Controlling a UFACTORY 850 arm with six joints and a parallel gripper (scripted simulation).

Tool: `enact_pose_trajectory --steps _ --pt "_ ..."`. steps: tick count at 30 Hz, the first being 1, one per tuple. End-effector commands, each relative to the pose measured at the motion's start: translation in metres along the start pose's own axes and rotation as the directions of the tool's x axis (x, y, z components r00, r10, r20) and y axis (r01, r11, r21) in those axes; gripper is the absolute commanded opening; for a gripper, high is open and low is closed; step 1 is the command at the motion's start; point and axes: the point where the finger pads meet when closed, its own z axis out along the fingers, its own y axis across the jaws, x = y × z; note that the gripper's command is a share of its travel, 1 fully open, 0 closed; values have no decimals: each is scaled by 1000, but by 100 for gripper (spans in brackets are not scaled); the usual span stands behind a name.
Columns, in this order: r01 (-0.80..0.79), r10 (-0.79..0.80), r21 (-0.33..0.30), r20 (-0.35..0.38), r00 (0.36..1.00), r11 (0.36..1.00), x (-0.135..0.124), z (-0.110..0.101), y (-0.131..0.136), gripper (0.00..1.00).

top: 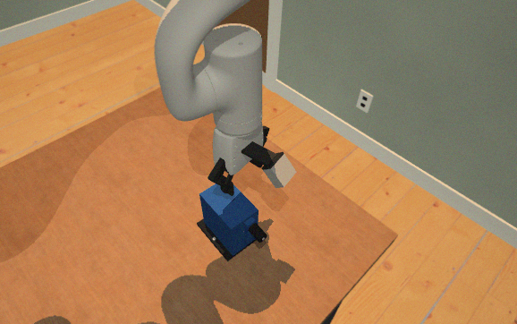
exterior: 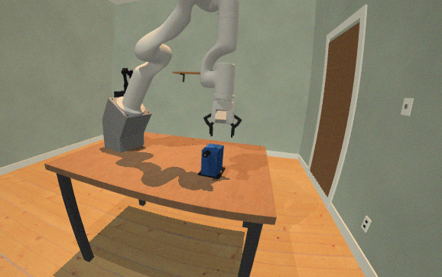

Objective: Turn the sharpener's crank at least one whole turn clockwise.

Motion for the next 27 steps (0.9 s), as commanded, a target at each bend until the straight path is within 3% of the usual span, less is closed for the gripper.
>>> enact_pose_trajectory --steps 1,3,4,7,23,24,27 --pt "-3 3 0 3 1000 1000 2 0 0 100" --pt "-3 3 0 3 1000 1000 2 0 0 100" --pt "-52 52 -3 6 999 999 28 -3 12 100" --pt "-89 89 -7 9 996 996 48 -6 22 100" --pt "-93 93 -8 9 996 996 50 -6 24 100" --pt "-128 128 -12 12 992 992 68 -10 34 100" --pt "-128 128 -12 12 992 992 68 -10 34 100"
